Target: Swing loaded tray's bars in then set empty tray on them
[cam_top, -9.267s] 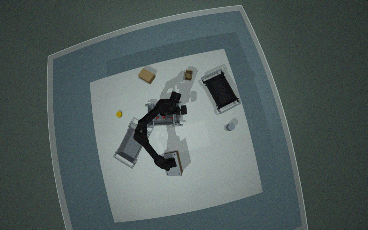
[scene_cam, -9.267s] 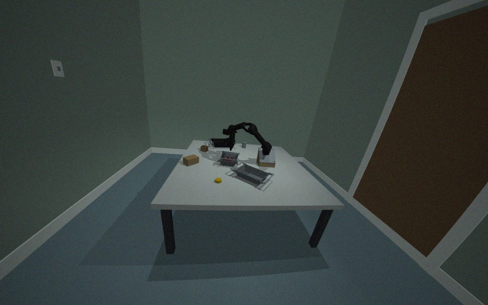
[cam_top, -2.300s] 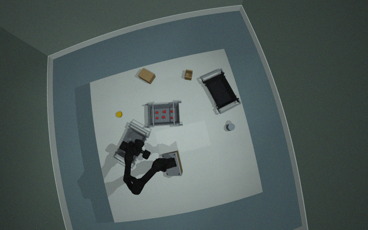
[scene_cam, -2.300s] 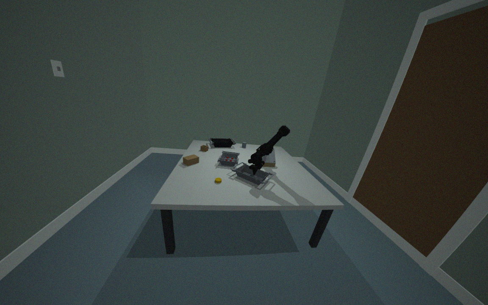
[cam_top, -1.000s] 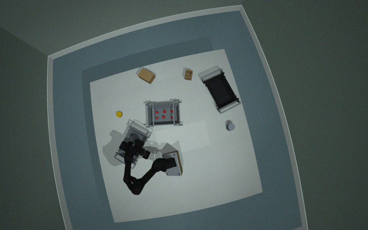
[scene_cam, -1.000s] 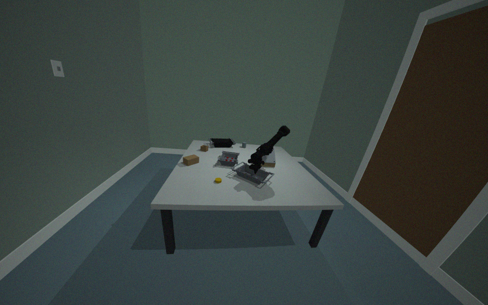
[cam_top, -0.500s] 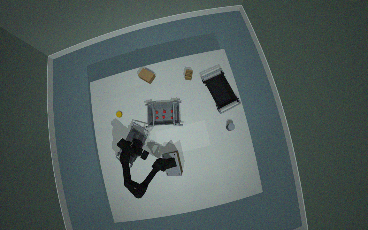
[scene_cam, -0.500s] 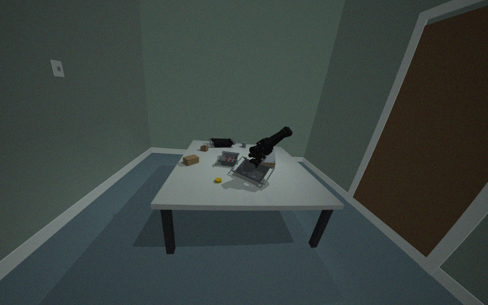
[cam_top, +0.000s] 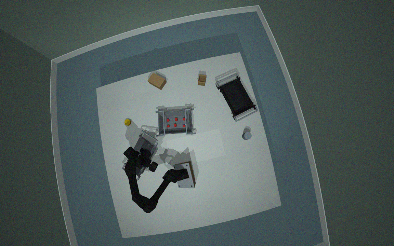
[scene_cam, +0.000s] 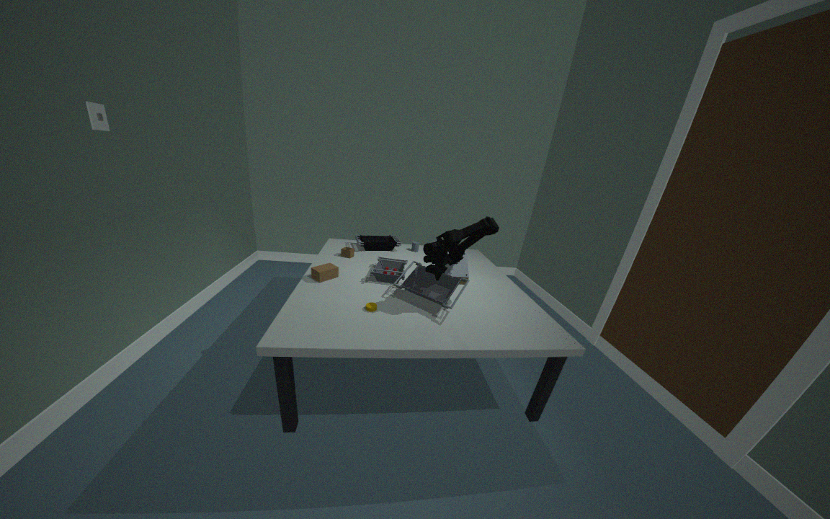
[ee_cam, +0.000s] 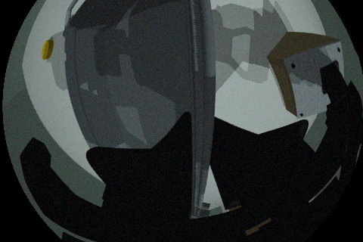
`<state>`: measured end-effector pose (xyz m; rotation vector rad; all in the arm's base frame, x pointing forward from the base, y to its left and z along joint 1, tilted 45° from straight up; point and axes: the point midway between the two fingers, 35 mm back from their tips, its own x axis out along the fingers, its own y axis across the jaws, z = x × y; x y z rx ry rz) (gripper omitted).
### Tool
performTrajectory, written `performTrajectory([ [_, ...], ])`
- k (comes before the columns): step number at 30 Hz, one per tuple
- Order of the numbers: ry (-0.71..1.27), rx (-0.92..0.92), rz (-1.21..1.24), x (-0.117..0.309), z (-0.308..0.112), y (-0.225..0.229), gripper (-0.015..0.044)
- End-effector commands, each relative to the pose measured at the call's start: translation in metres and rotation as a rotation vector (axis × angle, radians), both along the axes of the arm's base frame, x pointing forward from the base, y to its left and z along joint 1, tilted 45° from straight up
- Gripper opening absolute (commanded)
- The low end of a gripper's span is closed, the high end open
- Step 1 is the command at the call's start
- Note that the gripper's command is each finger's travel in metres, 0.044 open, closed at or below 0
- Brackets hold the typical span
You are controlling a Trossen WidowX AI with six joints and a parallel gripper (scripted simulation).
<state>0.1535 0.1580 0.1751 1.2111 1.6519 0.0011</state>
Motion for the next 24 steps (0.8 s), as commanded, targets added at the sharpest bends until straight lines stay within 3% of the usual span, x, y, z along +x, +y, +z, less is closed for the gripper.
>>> performTrajectory([
  [1,-0.027,0.01,0.0,0.007,0.019,-0.004,0.0],
  [24,-0.027,0.014,-0.002,0.021,0.094,-0.034,0.0],
])
